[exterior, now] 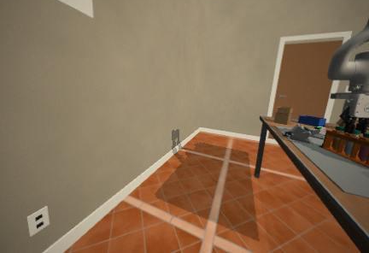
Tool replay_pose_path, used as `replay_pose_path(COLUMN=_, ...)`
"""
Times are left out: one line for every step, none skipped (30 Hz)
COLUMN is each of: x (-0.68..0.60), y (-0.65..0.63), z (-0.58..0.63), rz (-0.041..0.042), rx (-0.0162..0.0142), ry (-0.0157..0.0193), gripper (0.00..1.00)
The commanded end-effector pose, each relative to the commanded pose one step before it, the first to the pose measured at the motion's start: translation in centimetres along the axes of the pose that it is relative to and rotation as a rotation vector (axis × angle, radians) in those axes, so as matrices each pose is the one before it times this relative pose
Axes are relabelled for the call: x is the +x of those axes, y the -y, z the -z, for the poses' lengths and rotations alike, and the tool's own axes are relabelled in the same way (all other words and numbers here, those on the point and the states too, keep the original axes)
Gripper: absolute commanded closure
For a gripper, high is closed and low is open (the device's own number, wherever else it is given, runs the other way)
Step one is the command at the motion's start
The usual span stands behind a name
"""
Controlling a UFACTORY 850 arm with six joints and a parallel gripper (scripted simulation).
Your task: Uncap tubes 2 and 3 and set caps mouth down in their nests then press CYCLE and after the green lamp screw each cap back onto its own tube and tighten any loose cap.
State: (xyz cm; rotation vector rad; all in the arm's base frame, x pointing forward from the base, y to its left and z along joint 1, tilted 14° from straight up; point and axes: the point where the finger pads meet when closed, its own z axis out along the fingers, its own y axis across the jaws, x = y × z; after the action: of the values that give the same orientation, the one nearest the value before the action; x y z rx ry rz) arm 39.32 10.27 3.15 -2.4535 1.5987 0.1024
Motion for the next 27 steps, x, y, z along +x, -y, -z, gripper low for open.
replay_pose_path(x=0.006, y=0.054, z=0.023, rz=0.26455, rx=0.04391, ry=-0.01601, gripper=0.54)
replay_pose_path(x=0.000, y=0.000, z=0.000, rz=0.00000, rx=0.00000, ry=0.00000, gripper=0.54)
replay_pose_path(x=0.000, y=0.001, z=0.001, rz=0.08333, rx=0.00000, ry=0.00001, gripper=0.54)
replay_pose_path(x=0.000, y=-0.001, z=-0.001, rz=0.00000, rx=0.00000, ry=0.00000, gripper=0.54)
replay_pose_path(x=0.001, y=0.001, z=0.001, rz=0.08333, rx=0.00000, ry=0.00001, gripper=0.54)
replay_pose_path(x=0.000, y=0.000, z=-0.001, rz=0.00562, rx=0.00000, ry=0.00000, gripper=0.54)
replay_pose_path(x=0.000, y=0.000, z=-0.001, rz=0.00000, rx=0.00000, ry=0.00000, gripper=0.54)
replay_pose_path(x=0.001, y=0.000, z=0.000, rz=0.00000, rx=0.00000, ry=0.00000, gripper=0.54)
replay_pose_path(x=0.000, y=0.000, z=0.000, rz=0.00000, rx=0.00000, ry=0.00000, gripper=0.54)
replay_pose_path(x=0.000, y=0.000, z=0.000, rz=0.00000, rx=0.00000, ry=0.00000, gripper=0.54)
replay_pose_path(x=0.002, y=0.002, z=0.003, rz=0.00000, rx=-0.00001, ry=0.00002, gripper=0.54)
replay_pose_path(x=0.000, y=0.000, z=-0.001, rz=0.00000, rx=0.00000, ry=0.00000, gripper=0.54)
replay_pose_path(x=0.000, y=0.000, z=-0.001, rz=0.00000, rx=0.00000, ry=0.00000, gripper=0.54)
replay_pose_path(x=0.000, y=0.000, z=0.000, rz=0.00000, rx=0.00000, ry=0.00000, gripper=1.00)
replay_pose_path(x=0.000, y=0.000, z=0.000, rz=0.00000, rx=0.00000, ry=0.00000, gripper=1.00)
replay_pose_path(x=0.000, y=0.000, z=0.000, rz=0.00000, rx=0.00000, ry=0.00000, gripper=1.00)
replay_pose_path(x=0.000, y=0.000, z=0.000, rz=0.00000, rx=0.00000, ry=0.00000, gripper=1.00)
replay_pose_path(x=0.000, y=0.000, z=0.000, rz=0.00000, rx=0.00000, ry=0.00000, gripper=1.00)
replay_pose_path(x=0.002, y=0.003, z=0.004, rz=0.00000, rx=-0.00001, ry=0.00002, gripper=1.00)
replay_pose_path(x=0.000, y=-0.001, z=-0.001, rz=0.00000, rx=0.00000, ry=0.00000, gripper=1.00)
replay_pose_path(x=0.000, y=-0.001, z=-0.001, rz=0.00000, rx=0.00000, ry=0.00000, gripper=1.00)
replay_pose_path(x=0.000, y=0.000, z=-0.001, rz=0.00000, rx=0.00000, ry=0.00000, gripper=1.00)
replay_pose_path(x=0.000, y=0.000, z=-0.001, rz=0.00000, rx=0.00000, ry=0.00000, gripper=1.00)
replay_pose_path(x=0.000, y=0.000, z=-0.001, rz=0.00000, rx=0.00000, ry=0.00000, gripper=1.00)
replay_pose_path(x=0.000, y=0.000, z=-0.001, rz=0.00000, rx=0.00000, ry=0.00000, gripper=1.00)
replay_pose_path(x=0.000, y=0.000, z=0.000, rz=0.00000, rx=0.00000, ry=0.00000, gripper=1.00)
replay_pose_path(x=0.000, y=0.000, z=0.000, rz=0.00000, rx=0.00000, ry=0.00000, gripper=1.00)
